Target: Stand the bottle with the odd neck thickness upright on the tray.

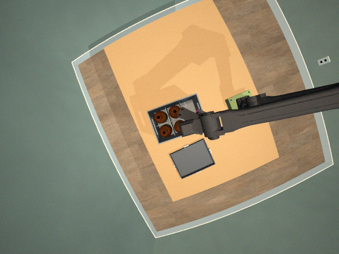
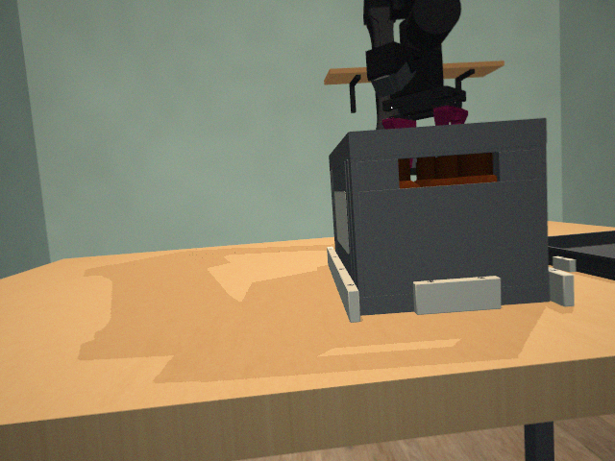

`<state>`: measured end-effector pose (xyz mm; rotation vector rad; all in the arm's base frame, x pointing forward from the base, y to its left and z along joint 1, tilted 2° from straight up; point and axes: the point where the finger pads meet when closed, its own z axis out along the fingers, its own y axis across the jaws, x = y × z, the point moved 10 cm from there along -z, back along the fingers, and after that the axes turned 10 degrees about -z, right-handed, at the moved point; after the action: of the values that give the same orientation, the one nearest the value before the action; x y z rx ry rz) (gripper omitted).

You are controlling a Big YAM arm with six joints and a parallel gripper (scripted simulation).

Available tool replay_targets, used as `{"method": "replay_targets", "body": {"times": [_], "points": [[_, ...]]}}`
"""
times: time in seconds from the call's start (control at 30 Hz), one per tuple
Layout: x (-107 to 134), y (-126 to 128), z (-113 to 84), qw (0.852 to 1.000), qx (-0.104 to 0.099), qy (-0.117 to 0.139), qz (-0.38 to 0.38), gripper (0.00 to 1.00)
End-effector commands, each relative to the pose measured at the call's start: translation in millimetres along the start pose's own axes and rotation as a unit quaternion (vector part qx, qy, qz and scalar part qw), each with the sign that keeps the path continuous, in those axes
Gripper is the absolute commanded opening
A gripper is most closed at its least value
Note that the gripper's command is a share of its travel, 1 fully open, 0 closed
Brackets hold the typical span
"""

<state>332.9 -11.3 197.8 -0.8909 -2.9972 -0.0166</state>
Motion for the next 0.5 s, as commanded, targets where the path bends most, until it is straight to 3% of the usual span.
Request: {"method": "replay_targets", "body": {"times": [0.0, 0.47], "points": [[3.6, 2.7, 11.1, 1.000, 0.005, 0.006, 0.000, 0.61], [4.4, 2.2, 13.2, 1.000, 0.006, 0.008, 0.000, 0.61]]}}
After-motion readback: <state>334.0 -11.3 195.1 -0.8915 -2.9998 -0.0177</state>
